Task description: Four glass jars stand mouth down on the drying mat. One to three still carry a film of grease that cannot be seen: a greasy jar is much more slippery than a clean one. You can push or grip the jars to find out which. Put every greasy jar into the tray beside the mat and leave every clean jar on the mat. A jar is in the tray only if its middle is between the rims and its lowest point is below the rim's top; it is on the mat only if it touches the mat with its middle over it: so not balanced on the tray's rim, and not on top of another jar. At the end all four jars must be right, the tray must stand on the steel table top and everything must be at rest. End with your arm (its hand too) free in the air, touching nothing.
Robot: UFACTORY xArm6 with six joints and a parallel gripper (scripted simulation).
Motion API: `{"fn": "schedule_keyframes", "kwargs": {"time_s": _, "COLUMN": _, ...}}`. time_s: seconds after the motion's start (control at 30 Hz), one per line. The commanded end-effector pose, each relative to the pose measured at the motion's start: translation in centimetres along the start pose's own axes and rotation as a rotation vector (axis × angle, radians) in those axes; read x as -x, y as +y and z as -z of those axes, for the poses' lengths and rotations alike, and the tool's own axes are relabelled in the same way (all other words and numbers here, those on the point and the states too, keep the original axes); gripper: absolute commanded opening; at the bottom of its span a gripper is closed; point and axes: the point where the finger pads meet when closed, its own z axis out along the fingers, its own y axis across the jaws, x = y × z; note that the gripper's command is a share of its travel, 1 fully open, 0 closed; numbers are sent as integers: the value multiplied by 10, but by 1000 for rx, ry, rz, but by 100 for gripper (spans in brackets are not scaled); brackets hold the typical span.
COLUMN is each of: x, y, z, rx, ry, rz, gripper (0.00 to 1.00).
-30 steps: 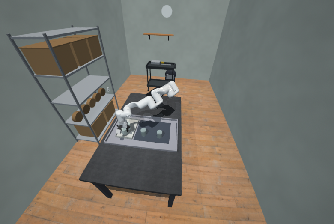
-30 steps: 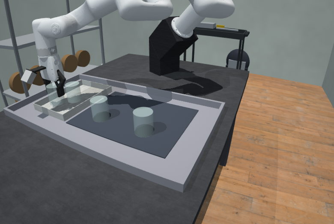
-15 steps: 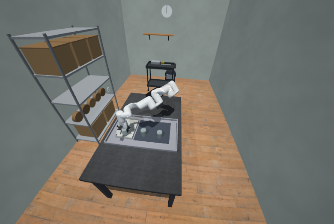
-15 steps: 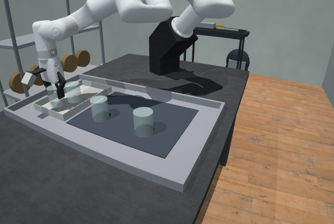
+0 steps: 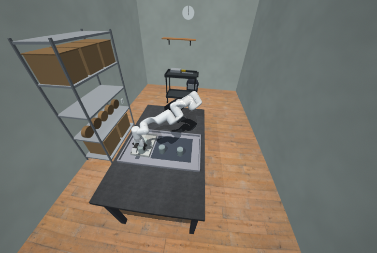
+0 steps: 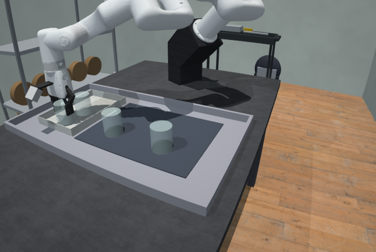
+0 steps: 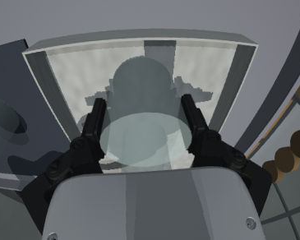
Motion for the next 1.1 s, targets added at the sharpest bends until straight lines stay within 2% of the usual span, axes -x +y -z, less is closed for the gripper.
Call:
{"fn": "schedule_keyframes", "kwargs": {"time_s": 0.0, "x": -2, "y": 1, "z": 0, "rx": 2, "ry": 4, "rz": 1, "gripper": 0}}
{"fn": "schedule_keyframes", "kwargs": {"time_s": 0.2, "x": -2, "y": 1, "z": 0, "rx": 2, "ry": 4, "rz": 1, "gripper": 0}}
{"fn": "schedule_keyframes", "kwargs": {"time_s": 0.23, "x": -2, "y": 1, "z": 0, "rx": 2, "ry": 4, "rz": 1, "gripper": 100}}
{"fn": "schedule_keyframes", "kwargs": {"time_s": 1.07, "x": -2, "y": 1, "z": 0, "rx": 2, "ry": 4, "rz": 1, "gripper": 100}}
